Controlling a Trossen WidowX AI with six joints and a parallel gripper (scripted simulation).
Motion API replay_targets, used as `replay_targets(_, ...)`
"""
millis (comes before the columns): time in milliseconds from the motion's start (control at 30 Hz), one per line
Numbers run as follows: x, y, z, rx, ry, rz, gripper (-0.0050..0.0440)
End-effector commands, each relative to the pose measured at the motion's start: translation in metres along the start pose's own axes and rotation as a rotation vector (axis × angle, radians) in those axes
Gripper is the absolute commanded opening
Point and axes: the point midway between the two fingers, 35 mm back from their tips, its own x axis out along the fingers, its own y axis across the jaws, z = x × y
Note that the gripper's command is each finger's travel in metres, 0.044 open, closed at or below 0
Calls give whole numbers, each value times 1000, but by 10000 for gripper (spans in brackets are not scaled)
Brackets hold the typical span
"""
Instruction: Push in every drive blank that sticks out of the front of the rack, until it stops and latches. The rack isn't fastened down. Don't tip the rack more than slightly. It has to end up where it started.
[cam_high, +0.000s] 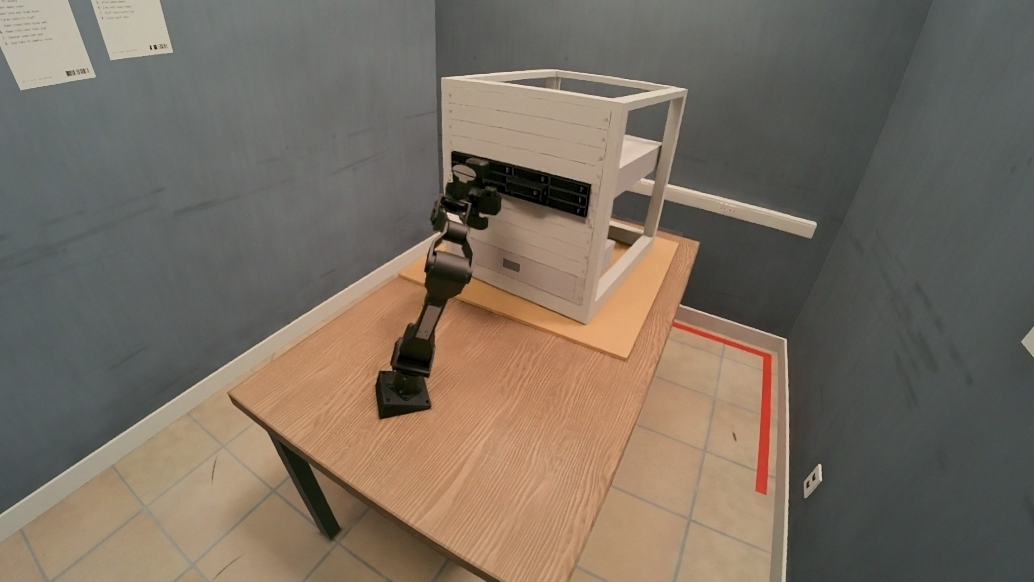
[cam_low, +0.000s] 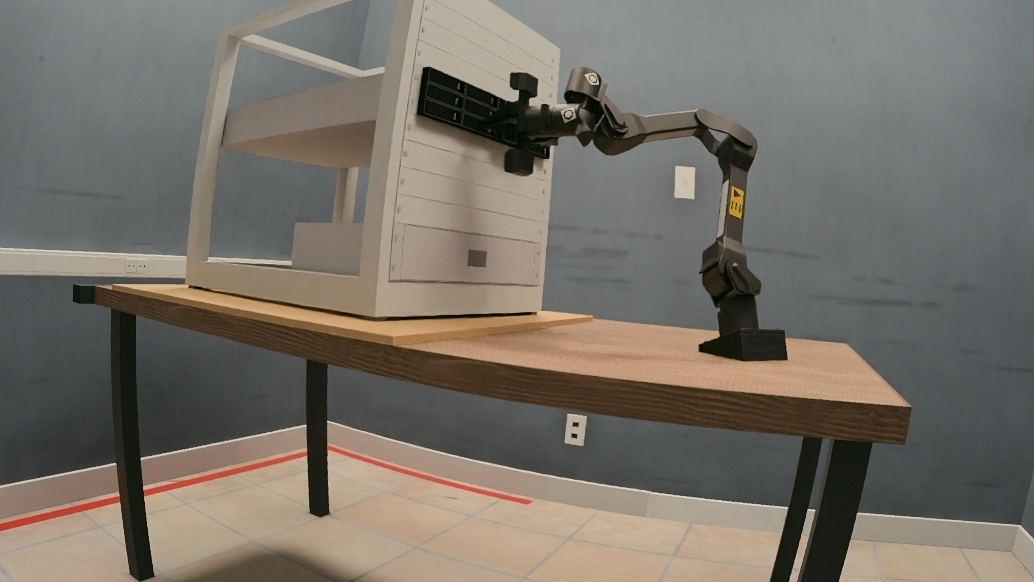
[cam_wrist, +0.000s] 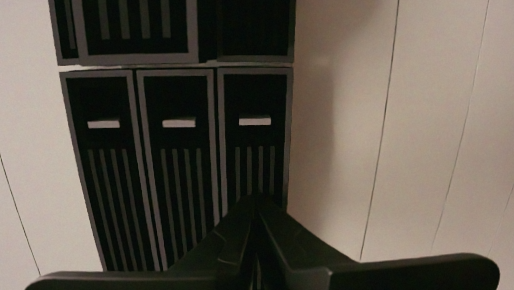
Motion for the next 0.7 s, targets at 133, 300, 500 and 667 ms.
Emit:
replay_targets(133,2,9,3,14,-3,17,-50)
replay_targets(300,4,9,3,14,-3,17,-50)
replay_targets(500,5,9,3,14,-3,17,-50)
replay_targets(667,5,9,3,14,-3,17,-50)
